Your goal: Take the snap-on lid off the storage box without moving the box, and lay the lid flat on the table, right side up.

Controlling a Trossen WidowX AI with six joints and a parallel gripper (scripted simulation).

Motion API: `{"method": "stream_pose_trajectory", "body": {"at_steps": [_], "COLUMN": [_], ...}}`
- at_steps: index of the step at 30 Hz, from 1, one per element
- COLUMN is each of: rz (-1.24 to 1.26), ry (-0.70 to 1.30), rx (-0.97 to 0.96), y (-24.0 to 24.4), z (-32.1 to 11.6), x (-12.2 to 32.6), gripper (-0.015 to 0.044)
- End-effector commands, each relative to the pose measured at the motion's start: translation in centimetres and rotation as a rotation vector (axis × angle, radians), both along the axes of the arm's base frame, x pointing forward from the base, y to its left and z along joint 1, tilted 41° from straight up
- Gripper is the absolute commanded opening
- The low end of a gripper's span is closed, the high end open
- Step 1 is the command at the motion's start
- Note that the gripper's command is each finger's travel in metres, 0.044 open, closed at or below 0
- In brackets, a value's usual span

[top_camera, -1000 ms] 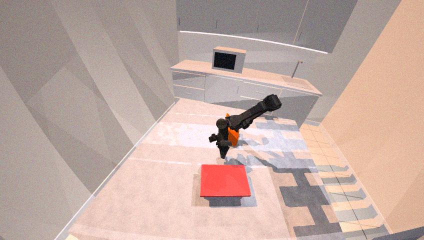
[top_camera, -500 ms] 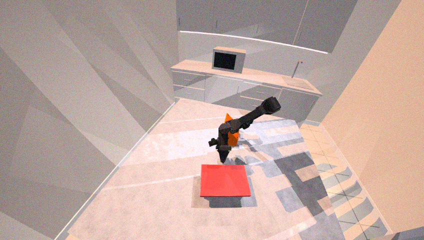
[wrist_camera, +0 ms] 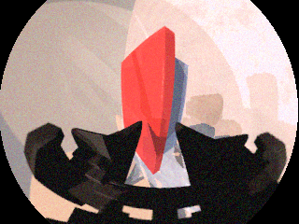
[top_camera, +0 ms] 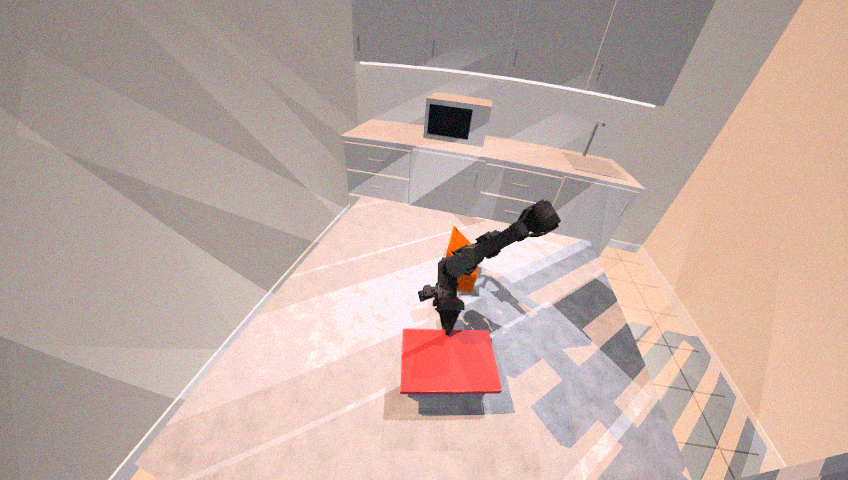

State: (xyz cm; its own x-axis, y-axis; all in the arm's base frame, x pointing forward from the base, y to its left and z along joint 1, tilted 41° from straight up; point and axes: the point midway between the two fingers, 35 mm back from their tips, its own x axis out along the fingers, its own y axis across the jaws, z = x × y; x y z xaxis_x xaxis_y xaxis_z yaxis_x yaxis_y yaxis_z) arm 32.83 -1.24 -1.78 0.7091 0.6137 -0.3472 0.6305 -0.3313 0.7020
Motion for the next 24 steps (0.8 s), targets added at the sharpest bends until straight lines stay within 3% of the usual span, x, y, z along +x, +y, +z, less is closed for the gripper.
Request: {"method": "stream_pose_trajectory", "body": {"at_steps": [1, 4, 13, 16, 24], "rz": [-0.004, -0.004, -0.004, -0.004, -0.001], "ry": [0.007, 0.007, 0.007, 0.007, 0.001], "rx": [0.005, 0.005, 0.005, 0.005, 0.005], "y": [0.32, 0.32, 0.32, 0.32, 0.21], "z": [-0.24, -0.24, -0.24, -0.24, -0.04], "x": [0.07, 0.07, 0.07, 0.07, 0.13], "gripper": [0.0209, 0.0130, 0.0070, 0.0000, 0.0000]}}
